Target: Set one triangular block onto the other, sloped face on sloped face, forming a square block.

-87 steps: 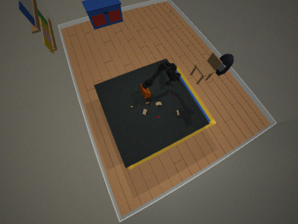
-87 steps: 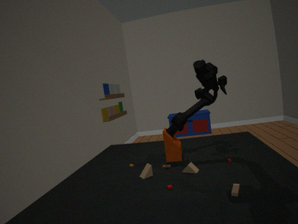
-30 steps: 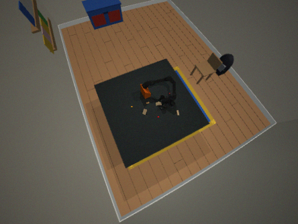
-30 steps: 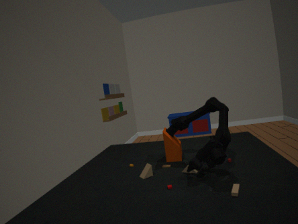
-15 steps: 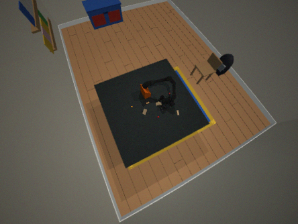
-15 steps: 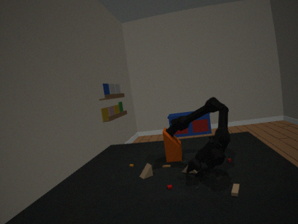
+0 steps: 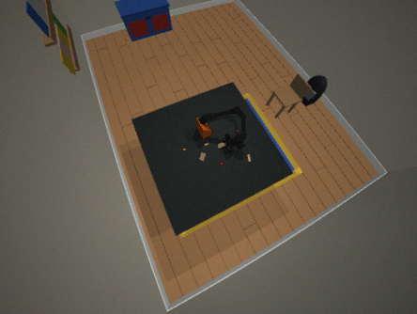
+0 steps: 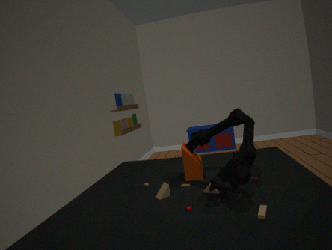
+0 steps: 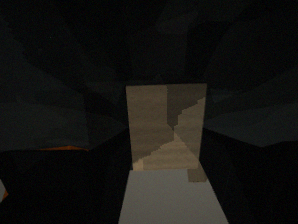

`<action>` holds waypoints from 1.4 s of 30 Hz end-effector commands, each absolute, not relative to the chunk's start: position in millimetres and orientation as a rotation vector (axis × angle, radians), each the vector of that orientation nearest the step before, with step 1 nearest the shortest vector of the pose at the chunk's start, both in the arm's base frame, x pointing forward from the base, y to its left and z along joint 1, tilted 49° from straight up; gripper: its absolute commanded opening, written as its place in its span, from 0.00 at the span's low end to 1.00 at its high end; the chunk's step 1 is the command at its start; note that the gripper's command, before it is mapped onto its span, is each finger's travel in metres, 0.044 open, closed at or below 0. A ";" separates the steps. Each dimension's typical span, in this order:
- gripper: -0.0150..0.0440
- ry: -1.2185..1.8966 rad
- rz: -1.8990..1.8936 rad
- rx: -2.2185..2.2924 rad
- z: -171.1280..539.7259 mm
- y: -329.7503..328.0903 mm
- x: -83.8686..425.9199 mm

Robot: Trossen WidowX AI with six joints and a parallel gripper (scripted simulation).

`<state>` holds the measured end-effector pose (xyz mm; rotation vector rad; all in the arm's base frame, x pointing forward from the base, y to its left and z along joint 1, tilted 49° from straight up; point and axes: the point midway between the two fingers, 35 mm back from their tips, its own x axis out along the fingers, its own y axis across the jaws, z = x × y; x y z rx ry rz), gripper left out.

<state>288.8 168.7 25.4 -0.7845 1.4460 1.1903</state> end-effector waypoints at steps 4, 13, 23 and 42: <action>0.33 1.445 1.191 -0.784 26.0 168.4 288.9; 0.25 1.445 1.188 -0.787 51.5 138.2 290.4; 0.25 1.447 1.187 -0.788 82.3 101.1 285.7; 0.25 1.226 1.393 -0.791 79.2 91.9 280.9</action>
